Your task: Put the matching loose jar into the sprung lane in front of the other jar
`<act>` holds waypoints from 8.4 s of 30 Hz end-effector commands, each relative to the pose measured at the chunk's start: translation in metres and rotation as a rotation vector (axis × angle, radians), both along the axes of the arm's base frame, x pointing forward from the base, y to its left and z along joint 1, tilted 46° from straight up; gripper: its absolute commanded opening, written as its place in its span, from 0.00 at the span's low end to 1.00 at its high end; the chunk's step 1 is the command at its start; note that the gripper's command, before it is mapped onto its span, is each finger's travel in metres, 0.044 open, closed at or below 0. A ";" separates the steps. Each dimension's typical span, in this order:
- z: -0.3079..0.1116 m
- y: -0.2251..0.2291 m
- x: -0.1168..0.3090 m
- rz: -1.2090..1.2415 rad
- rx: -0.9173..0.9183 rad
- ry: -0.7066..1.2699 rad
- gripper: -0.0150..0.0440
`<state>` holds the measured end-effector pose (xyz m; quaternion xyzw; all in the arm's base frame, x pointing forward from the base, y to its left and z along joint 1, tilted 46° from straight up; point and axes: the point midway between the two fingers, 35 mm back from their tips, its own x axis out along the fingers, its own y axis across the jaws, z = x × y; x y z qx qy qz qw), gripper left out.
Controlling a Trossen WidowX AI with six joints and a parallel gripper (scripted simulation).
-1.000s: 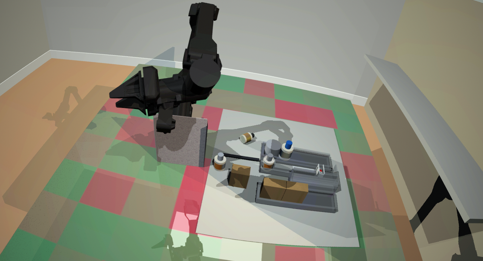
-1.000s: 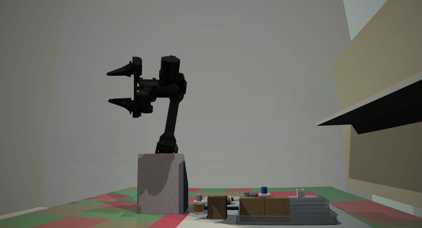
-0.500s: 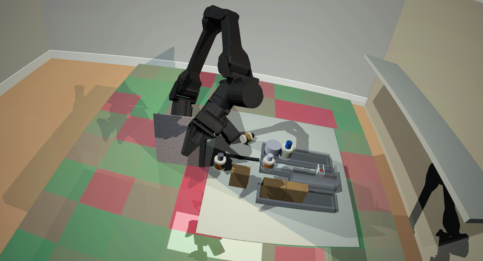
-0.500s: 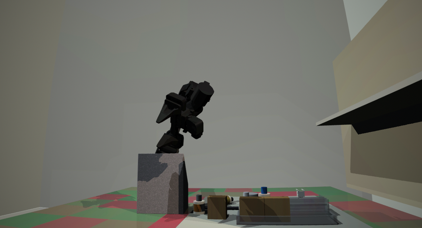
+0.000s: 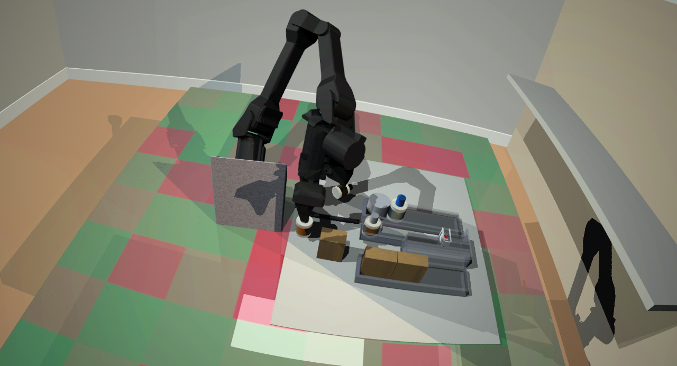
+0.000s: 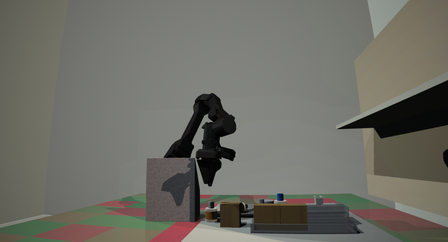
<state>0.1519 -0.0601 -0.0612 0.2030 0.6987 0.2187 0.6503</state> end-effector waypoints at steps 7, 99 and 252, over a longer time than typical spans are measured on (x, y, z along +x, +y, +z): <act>0.017 0.040 0.002 -0.082 0.180 -0.002 1.00; 0.034 0.024 0.011 -0.085 0.174 0.000 0.25; -0.003 0.095 0.180 -0.112 0.184 0.015 0.25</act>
